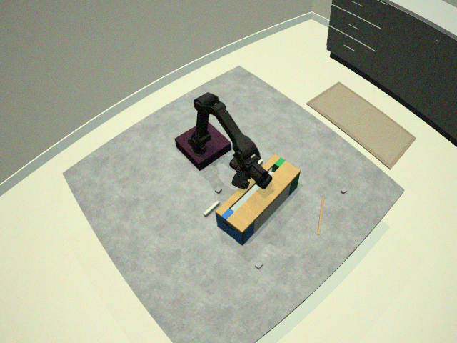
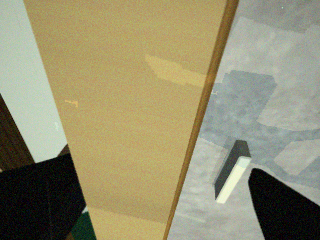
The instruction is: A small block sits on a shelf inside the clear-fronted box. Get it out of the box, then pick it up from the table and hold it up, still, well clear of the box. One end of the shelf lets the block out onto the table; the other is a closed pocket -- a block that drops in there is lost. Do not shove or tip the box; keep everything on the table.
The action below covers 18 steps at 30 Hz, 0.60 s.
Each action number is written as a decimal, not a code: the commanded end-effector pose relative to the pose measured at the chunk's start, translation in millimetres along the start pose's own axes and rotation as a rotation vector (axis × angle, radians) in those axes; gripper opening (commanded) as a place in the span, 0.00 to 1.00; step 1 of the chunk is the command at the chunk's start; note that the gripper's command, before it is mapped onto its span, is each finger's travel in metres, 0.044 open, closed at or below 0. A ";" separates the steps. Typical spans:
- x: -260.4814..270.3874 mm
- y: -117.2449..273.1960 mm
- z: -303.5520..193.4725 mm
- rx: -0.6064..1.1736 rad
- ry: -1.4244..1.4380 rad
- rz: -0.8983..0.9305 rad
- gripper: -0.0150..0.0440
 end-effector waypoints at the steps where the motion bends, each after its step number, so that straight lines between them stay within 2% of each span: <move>1: 0.8 1.2 3.8 0.001 -0.004 0.000 0.93; 18: 0.0 -0.2 -0.3 0.002 -0.004 0.000 0.93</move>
Point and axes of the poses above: the point midway between the two fingers, 35 mm back from their tips, its own y axis back along the fingers, its own x axis across the jaws, z = x × y, the point moved 6 cm from there along y, back along the fingers, and after that the axes turned 12 degrees about -y, right-handed, at the moved point
